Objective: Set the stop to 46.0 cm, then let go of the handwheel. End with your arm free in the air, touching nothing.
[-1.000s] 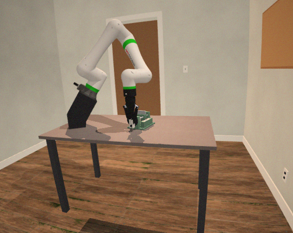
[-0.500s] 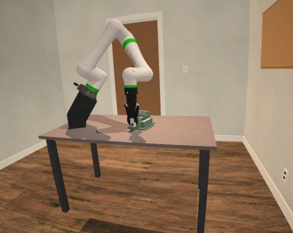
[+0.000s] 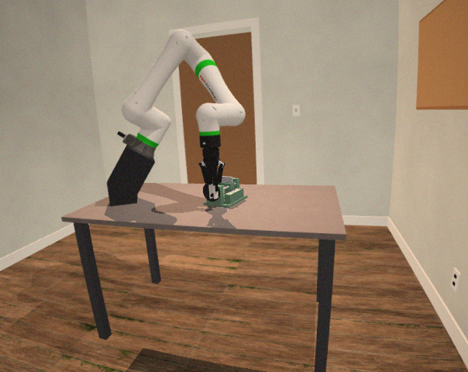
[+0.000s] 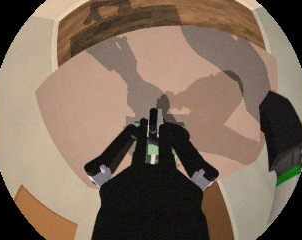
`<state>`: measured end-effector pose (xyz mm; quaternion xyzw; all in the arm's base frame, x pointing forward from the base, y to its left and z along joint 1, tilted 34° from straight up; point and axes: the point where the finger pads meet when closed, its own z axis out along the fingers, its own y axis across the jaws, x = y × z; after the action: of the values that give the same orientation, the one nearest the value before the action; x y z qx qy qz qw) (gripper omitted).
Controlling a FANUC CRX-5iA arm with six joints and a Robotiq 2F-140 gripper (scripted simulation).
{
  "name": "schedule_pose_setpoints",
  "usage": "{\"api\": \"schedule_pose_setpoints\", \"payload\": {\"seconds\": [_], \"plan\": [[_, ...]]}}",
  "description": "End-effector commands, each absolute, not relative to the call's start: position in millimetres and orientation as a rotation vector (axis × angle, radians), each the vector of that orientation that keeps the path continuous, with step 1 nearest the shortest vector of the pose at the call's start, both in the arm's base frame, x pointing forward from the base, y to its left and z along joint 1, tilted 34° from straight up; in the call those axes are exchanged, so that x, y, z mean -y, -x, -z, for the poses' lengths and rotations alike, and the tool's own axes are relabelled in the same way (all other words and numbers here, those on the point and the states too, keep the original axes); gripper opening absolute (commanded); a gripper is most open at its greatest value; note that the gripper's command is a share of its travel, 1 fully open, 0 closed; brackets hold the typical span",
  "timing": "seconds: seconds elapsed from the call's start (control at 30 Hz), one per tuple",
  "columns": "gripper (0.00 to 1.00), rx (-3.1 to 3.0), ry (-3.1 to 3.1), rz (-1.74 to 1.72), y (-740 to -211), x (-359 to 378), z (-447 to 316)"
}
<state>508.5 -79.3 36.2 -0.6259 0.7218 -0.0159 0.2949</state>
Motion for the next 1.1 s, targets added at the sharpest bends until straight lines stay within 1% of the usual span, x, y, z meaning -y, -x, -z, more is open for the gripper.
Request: {"api": "schedule_pose_setpoints", "payload": {"seconds": [0.0, 0.57, 1.07], "plan": [[0.04, -1.921, 1.666, 0.043, -508, 80, -37], [0.04, -1.921, 1.666, 0.043, -494, 85, -51], [0.04, -1.921, 1.666, 0.043, -470, 86, -55]]}}
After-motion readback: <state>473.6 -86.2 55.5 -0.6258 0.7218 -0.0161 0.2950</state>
